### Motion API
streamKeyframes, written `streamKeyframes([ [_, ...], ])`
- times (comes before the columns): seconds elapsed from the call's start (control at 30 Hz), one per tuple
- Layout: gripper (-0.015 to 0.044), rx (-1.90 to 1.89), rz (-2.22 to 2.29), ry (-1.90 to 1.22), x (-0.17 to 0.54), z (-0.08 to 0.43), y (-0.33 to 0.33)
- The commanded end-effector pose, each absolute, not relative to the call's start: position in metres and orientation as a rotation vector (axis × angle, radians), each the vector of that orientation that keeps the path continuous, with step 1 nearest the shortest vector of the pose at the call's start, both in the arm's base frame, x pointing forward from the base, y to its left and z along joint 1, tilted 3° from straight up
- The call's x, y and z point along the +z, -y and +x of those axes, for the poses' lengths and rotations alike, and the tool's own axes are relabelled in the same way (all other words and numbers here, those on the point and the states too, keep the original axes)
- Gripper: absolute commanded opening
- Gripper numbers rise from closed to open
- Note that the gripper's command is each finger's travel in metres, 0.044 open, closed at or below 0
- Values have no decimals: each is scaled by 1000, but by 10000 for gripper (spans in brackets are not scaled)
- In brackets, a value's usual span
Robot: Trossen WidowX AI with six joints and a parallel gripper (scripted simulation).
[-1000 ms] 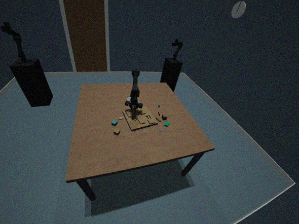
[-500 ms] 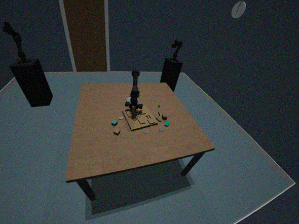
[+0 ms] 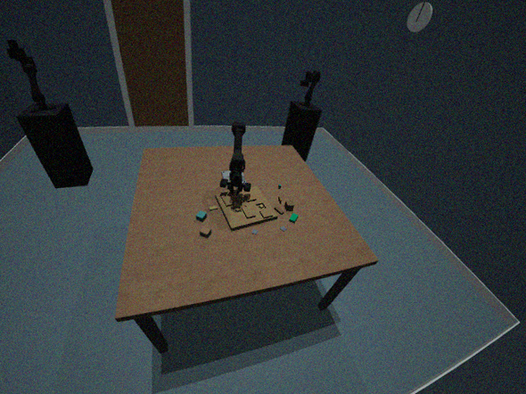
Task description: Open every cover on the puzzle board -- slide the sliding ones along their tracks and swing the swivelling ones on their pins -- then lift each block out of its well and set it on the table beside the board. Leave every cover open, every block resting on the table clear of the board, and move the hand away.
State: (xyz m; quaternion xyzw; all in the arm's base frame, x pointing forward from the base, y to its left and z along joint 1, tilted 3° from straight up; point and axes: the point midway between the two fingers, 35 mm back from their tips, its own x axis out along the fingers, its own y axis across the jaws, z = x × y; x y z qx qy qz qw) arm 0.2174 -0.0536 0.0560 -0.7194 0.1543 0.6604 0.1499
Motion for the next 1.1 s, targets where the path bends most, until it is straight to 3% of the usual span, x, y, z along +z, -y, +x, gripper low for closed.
streamKeyframes([
  [0.0, 80, 1897, -2068, -443, 58, 217, 54],
  [1.07, 80, 1901, -2063, -443, 99, 214, 52],
])
